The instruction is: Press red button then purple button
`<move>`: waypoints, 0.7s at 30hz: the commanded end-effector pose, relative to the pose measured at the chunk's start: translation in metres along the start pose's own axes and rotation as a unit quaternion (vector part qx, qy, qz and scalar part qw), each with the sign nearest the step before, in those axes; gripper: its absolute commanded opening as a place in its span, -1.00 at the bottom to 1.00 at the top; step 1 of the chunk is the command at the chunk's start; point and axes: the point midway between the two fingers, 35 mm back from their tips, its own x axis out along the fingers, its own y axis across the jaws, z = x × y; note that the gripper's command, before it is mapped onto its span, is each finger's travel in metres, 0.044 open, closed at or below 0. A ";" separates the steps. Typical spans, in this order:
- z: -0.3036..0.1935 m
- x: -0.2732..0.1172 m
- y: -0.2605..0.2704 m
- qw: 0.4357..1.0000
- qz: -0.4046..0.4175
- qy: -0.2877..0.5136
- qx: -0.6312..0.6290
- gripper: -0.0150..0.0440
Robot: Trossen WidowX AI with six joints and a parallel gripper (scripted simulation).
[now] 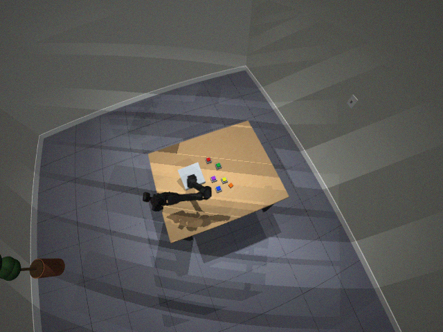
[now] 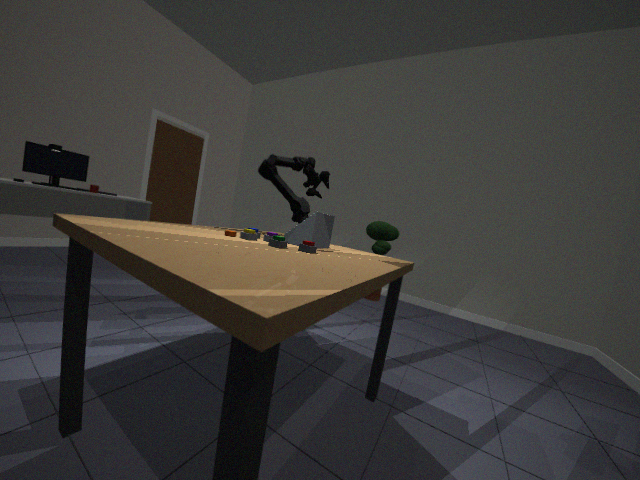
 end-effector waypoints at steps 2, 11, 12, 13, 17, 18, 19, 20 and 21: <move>-0.013 0.001 -0.006 1.000 -0.007 0.016 0.021 0.86; -0.168 -0.012 -0.042 0.922 -0.083 0.198 0.322 0.86; -0.184 -0.016 -0.042 0.905 -0.092 0.215 0.356 0.86; -0.200 -0.020 -0.042 0.886 -0.101 0.231 0.389 0.86; -0.261 -0.043 -0.035 0.795 -0.140 0.290 0.514 0.86; -0.276 -0.049 -0.032 0.768 -0.150 0.303 0.543 0.86; -0.290 -0.056 -0.028 0.741 -0.160 0.316 0.571 0.86; -0.304 -0.063 -0.024 0.712 -0.170 0.327 0.598 0.86; -0.317 -0.071 -0.019 0.682 -0.180 0.338 0.623 0.86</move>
